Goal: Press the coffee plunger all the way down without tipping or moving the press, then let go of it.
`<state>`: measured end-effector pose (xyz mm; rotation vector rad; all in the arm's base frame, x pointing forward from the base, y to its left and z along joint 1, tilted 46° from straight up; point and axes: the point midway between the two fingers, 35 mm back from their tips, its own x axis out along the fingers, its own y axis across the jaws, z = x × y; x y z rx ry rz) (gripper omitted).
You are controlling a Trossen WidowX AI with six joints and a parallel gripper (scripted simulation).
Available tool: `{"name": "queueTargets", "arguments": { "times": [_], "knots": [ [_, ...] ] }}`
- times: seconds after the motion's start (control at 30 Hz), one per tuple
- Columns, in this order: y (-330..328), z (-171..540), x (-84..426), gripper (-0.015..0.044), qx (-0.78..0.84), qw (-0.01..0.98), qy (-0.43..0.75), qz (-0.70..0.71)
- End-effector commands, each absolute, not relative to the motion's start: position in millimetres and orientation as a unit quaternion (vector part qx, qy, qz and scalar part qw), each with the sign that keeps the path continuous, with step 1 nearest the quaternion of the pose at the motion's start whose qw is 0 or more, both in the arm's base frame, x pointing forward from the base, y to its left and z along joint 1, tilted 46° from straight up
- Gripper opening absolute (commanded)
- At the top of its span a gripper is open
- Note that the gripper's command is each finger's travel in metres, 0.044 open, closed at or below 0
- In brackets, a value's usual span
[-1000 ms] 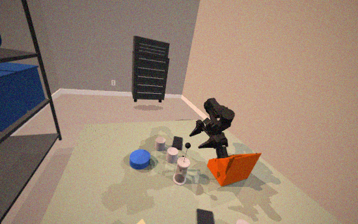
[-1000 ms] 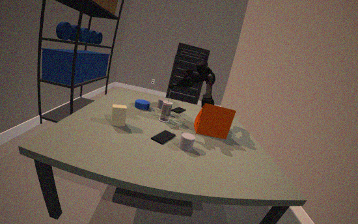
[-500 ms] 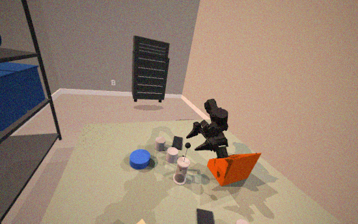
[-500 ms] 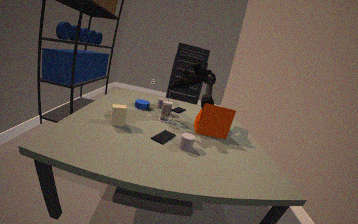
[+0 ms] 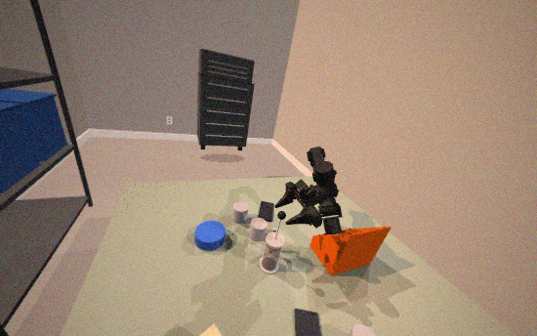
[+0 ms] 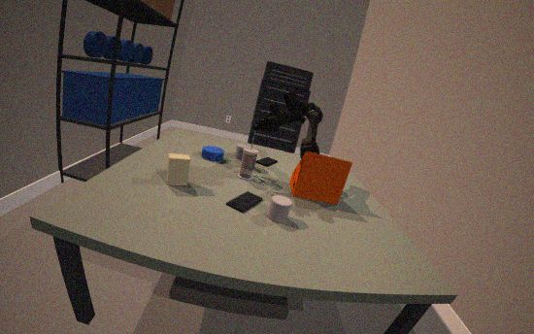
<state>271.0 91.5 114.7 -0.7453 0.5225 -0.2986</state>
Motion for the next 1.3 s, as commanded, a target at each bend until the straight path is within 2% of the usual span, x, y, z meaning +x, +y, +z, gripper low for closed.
{"name": "queueTargets", "arguments": {
  "times": [0.0, 0.23, 0.27, 1.27],
  "knots": [
    [91.1, 113.9, 271.9, 0.0309, -0.359, 0.887, 0.252, -0.141],
    [91.1, 113.9, 271.9, 0.0125, -0.359, 0.887, 0.252, -0.141],
    [91.1, 113.9, 271.9, 0.0113, -0.359, 0.887, 0.252, -0.141],
    [74.0, 89.0, 275.9, 0.0113, -0.357, 0.887, 0.257, -0.14]
  ]
}}
